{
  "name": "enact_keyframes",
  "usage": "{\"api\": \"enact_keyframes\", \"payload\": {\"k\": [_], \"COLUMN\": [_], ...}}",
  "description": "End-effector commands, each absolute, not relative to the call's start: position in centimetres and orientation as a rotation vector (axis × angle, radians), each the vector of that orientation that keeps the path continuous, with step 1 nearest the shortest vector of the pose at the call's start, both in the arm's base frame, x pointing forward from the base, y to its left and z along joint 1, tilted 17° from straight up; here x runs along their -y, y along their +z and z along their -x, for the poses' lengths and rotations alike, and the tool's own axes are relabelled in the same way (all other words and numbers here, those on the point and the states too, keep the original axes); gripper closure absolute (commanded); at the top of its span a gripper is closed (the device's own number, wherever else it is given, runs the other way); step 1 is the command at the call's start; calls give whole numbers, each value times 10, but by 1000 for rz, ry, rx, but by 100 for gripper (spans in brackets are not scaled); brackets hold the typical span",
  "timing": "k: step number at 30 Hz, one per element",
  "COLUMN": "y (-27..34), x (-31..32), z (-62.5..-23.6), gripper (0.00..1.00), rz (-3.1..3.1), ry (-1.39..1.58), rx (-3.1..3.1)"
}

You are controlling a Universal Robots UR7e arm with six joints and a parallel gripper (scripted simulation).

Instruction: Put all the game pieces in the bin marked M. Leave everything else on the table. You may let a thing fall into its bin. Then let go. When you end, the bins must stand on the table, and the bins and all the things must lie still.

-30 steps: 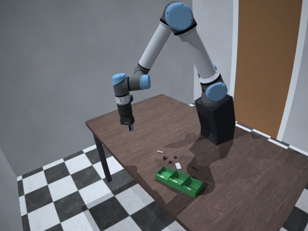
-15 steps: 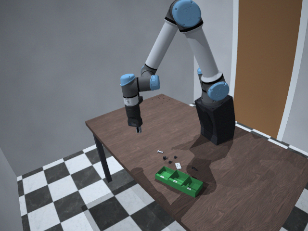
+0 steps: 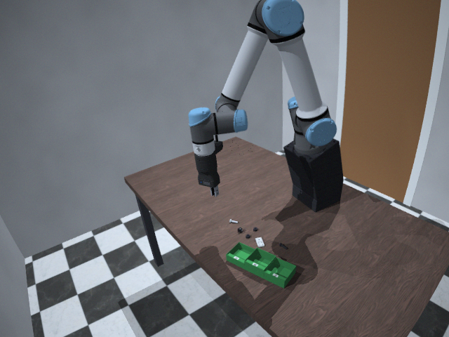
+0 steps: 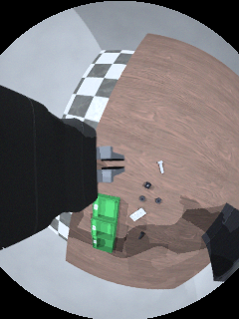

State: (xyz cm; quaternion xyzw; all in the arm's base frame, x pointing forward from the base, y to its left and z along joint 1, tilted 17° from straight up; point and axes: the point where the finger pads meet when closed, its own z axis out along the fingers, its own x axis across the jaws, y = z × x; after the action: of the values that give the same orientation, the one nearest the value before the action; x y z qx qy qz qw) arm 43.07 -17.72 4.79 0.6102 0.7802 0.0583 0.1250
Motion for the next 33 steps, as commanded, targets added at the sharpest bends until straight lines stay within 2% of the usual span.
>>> {"api": "enact_keyframes", "payload": {"k": [1, 33], "y": [45, 24], "x": [156, 63], "z": [-422, -367], "gripper": [69, 69], "rz": [-1869, -2183], "ry": [174, 223], "rx": [-2188, -1865]}}
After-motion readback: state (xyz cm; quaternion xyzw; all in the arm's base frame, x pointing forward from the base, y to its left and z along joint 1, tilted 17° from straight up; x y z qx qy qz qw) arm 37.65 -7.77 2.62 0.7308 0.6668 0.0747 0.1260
